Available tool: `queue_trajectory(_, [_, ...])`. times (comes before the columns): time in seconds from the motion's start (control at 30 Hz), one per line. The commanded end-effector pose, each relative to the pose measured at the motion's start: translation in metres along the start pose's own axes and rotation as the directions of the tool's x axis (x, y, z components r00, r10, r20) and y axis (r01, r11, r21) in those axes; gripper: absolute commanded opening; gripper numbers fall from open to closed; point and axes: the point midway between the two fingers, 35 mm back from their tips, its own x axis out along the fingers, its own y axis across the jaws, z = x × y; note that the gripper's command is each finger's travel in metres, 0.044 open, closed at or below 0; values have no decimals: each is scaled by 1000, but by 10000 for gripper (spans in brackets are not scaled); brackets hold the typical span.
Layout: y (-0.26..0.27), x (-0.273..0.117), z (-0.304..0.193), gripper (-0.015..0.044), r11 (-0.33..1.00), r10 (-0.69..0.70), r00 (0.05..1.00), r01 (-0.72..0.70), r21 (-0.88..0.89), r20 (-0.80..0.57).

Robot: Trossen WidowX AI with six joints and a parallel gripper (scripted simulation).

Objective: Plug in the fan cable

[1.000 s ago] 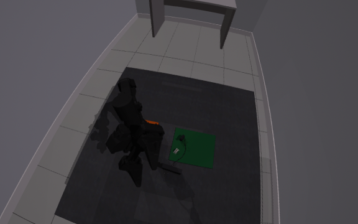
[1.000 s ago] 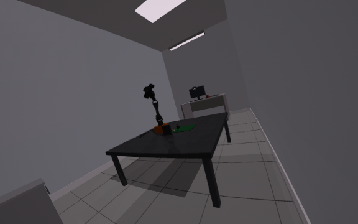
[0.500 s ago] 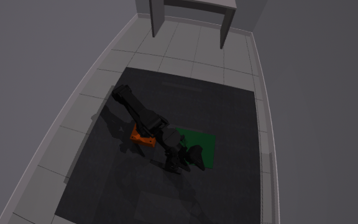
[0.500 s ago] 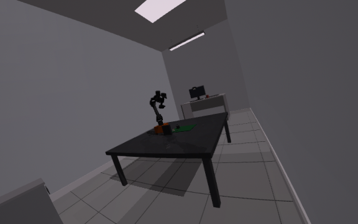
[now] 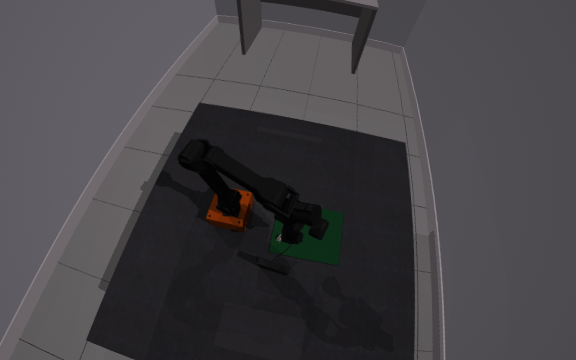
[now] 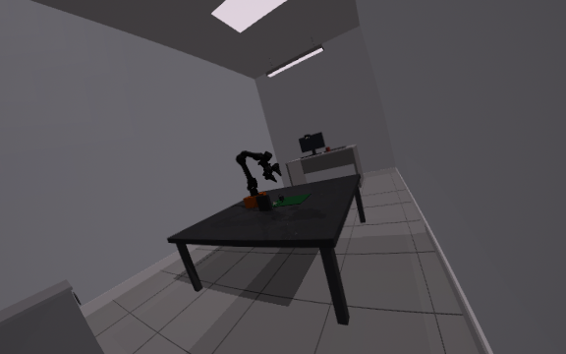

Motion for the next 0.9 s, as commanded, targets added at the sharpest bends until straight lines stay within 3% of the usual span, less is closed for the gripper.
queue_trajectory(0.0, [-62, 25, -22, 440, 960, -257, 966, 259, 109, -35])
queue_trajectory(0.1, [-102, 31, -34, 440, 894, -413, 910, 412, 176, -36])
queue_trajectory(0.17, [-111, 32, -36, 440, 876, -445, 895, 443, 191, -33])
queue_trajectory(0.53, [-112, 34, -36, 440, 876, -445, 895, 443, 191, -33])
queue_trajectory(0.73, [-139, 82, -24, 440, 876, -446, 895, 443, 192, -33])
queue_trajectory(0.87, [-141, 85, -23, 440, 876, -446, 894, 444, 192, -33])
